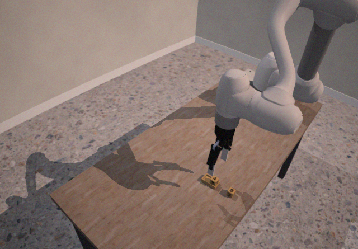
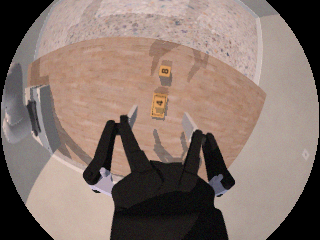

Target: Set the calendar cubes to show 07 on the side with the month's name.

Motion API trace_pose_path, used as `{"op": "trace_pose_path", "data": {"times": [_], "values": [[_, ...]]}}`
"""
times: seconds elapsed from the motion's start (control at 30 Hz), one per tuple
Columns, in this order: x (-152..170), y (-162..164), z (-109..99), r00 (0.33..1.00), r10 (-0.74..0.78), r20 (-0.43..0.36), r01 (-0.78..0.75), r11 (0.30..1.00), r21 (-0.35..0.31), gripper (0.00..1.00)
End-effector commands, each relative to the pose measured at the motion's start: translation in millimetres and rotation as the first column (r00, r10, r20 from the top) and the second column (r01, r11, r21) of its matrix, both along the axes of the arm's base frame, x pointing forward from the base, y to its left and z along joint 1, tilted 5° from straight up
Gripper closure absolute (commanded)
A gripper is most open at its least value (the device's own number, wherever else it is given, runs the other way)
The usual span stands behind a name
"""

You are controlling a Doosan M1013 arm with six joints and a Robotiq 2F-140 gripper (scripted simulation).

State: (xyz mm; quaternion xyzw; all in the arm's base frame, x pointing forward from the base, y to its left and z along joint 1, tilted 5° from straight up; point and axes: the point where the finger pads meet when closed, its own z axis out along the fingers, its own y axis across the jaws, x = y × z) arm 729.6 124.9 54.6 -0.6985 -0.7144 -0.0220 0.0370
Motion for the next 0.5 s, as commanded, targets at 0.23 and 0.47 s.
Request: {"op": "trace_pose_path", "data": {"times": [0.23, 0.47], "values": [[0.0, 0.0, 0.2, 1.000, 0.000, 0.000, 0.000, 1.000, 0.000, 0.00], [0.2, 6.9, -0.8, 1.000, 0.001, 0.000, -0.001, 1.000, 0.000, 0.00]]}}
